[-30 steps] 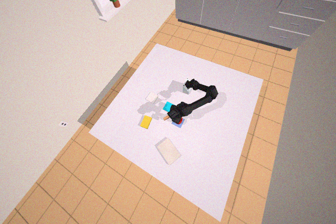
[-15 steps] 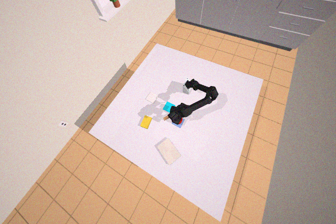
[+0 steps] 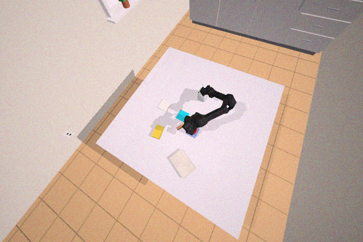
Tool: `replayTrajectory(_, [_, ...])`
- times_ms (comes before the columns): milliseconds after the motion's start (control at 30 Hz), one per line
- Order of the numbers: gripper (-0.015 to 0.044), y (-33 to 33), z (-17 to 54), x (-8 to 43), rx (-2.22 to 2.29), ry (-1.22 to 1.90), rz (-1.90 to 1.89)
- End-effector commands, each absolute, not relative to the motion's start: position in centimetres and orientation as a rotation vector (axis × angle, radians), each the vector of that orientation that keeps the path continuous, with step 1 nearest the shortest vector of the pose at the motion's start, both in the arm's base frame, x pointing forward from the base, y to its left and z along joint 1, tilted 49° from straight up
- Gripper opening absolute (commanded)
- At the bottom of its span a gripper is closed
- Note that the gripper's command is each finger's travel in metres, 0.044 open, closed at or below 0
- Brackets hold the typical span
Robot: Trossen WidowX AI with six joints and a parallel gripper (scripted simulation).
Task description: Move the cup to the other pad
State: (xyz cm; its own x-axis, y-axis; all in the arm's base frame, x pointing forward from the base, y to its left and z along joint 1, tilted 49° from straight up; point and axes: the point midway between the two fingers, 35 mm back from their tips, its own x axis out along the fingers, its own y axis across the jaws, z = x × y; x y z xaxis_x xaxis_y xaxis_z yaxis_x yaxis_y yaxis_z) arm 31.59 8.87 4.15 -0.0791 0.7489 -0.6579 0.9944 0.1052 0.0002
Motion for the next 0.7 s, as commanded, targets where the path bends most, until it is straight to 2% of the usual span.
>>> replayTrajectory(0, [0.0148,9.57,3.64,31.32,1.698,1.893,-0.640])
replayTrajectory(367, [0.0148,10.13,3.19,31.17,1.699,1.894,-0.639])
replayTrajectory(500, [0.0043,9.96,3.29,31.27,1.694,1.889,-0.635])
replayTrajectory(667, [0.0009,9.96,3.29,31.27,1.694,1.889,-0.635])
